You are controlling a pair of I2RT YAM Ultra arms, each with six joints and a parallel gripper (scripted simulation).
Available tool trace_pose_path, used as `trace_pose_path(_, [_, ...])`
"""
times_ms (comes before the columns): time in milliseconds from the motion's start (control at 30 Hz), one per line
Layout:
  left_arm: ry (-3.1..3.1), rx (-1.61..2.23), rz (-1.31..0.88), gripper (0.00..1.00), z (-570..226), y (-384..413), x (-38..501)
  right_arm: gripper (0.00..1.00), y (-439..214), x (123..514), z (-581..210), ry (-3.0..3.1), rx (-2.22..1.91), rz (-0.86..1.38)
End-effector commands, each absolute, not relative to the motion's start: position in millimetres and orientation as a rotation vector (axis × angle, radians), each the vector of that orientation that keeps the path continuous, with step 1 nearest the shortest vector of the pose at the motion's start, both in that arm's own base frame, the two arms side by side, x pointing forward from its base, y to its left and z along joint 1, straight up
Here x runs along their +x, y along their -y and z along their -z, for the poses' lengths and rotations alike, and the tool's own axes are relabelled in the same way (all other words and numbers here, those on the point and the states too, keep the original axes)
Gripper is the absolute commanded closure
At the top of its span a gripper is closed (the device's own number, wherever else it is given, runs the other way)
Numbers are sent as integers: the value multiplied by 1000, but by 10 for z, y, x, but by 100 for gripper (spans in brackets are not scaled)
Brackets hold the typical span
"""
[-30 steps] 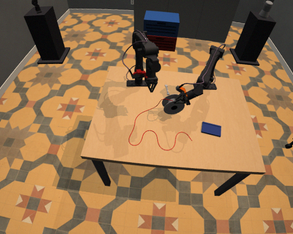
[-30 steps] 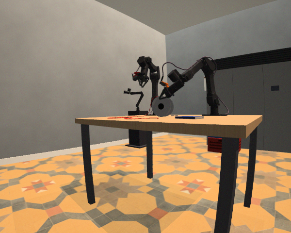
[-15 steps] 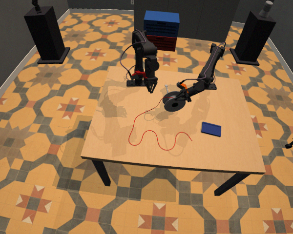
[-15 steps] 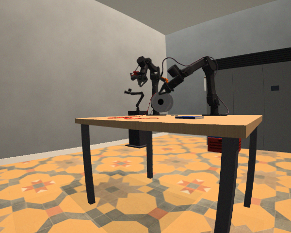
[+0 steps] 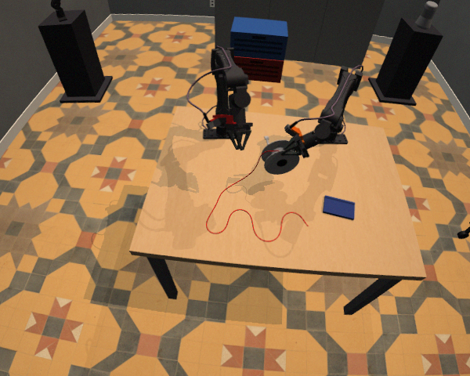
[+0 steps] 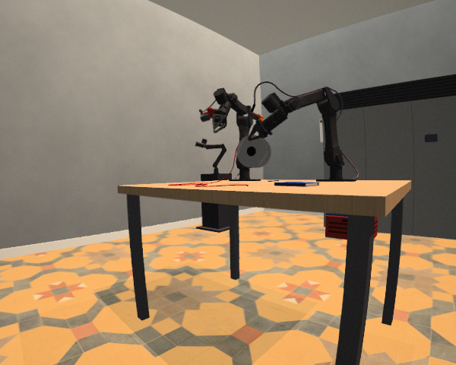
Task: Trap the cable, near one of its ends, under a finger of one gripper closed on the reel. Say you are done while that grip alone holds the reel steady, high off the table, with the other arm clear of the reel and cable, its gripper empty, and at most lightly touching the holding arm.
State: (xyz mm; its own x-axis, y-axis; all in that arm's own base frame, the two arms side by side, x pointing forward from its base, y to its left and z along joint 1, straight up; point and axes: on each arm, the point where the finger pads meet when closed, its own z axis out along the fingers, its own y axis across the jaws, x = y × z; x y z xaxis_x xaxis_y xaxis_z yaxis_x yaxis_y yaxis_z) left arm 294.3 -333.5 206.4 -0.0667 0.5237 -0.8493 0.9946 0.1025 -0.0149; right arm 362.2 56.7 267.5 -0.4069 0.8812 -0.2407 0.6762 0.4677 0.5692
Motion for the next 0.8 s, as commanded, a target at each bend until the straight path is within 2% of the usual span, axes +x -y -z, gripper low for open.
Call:
trace_pose_path(0, [-1607, 1487, 857, 100, -2468, 3323, 2950, 70, -494, 3743, -2884, -2151, 1080, -561])
trace_pose_path(367, [-1612, 1488, 859, 100, -2540, 3324, 2953, 70, -379, 3876, -3145, -2052, 747, -504])
trace_pose_path(767, [-1583, 1481, 848, 100, -2618, 3345, 2986, 70, -212, 3930, -3529, -1867, 376, -338])
